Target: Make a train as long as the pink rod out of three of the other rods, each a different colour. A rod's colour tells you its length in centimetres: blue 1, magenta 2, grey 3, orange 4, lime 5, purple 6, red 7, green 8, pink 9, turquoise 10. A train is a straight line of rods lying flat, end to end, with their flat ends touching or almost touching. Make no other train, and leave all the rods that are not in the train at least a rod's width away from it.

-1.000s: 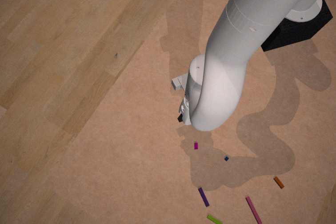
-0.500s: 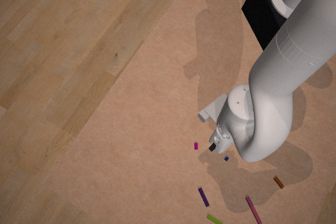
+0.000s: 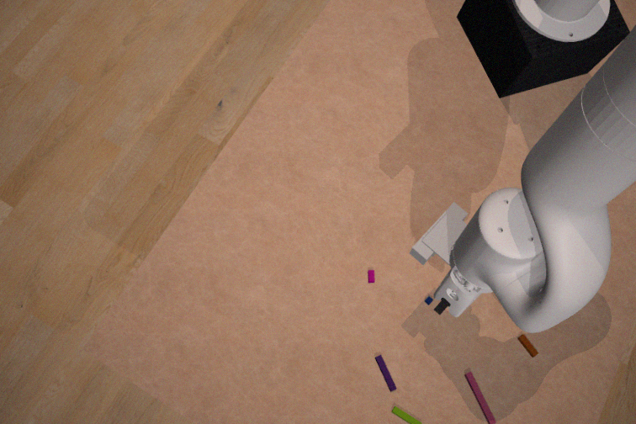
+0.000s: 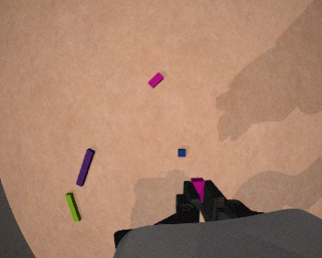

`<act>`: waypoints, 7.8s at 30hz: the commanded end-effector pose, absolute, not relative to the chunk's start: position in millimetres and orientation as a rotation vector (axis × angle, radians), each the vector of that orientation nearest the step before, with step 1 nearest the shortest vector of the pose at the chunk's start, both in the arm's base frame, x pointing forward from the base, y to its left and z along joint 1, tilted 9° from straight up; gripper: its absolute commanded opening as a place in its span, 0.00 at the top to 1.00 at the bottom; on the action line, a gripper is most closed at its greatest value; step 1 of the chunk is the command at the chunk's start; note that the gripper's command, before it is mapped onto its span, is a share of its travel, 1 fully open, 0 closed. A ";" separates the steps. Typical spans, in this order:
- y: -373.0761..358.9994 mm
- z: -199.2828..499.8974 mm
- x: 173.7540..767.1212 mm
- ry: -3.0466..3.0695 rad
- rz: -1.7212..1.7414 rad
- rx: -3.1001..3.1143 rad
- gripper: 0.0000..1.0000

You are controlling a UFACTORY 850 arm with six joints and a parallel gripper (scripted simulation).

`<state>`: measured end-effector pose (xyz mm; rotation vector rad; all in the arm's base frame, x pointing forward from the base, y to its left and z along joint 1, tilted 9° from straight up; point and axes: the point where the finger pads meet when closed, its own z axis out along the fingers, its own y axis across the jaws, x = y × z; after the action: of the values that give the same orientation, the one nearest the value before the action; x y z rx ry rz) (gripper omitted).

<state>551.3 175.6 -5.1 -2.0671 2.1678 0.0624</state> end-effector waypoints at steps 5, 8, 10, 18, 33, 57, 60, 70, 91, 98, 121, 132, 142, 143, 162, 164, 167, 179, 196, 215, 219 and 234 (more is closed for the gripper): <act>177.1 -4.3 552.3 2.166 0.060 -2.070 0.96; 177.5 -7.7 552.6 2.167 0.060 -2.071 0.96; 178.1 -11.5 553.0 2.167 0.060 -2.071 0.96; 182.0 -38.9 555.7 2.167 0.060 -2.071 0.96; 188.5 -84.0 560.2 2.167 0.060 -2.071 0.96; 189.3 -89.6 560.8 2.167 0.060 -2.071 0.96; 189.3 -89.6 560.8 2.167 0.060 -2.071 0.96; 189.3 -89.6 560.8 2.167 0.060 -2.071 0.96; 190.1 -95.5 561.2 2.167 0.060 -2.071 0.96; 190.7 -100.6 561.6 2.167 0.060 -2.071 0.96; 190.8 -101.4 561.7 2.167 0.060 -2.071 0.96; 190.8 -101.4 561.7 2.167 0.060 -2.071 0.96; 190.8 -101.4 561.7 2.167 0.060 -2.071 0.92; 190.8 -101.4 561.7 2.167 0.060 -2.071 0.88; 190.8 -101.4 561.7 2.167 0.060 -2.071 0.76; 190.8 -101.2 561.7 2.167 0.060 -2.071 0.76; 190.5 -98.6 561.5 2.167 0.060 -2.071 0.76; 185.7 -61.4 558.6 2.167 0.060 -2.071 0.76; 179.3 -12.4 554.9 2.167 0.060 -2.071 0.76; 179.3 -12.4 554.9 2.167 0.060 -2.071 0.00; 180.8 -13.1 562.6 2.185 0.067 -2.048 0.00; 182.8 -23.8 671.3 2.466 0.111 -1.703 0.00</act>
<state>636.6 183.8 -19.5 -1.7874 2.3419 0.1179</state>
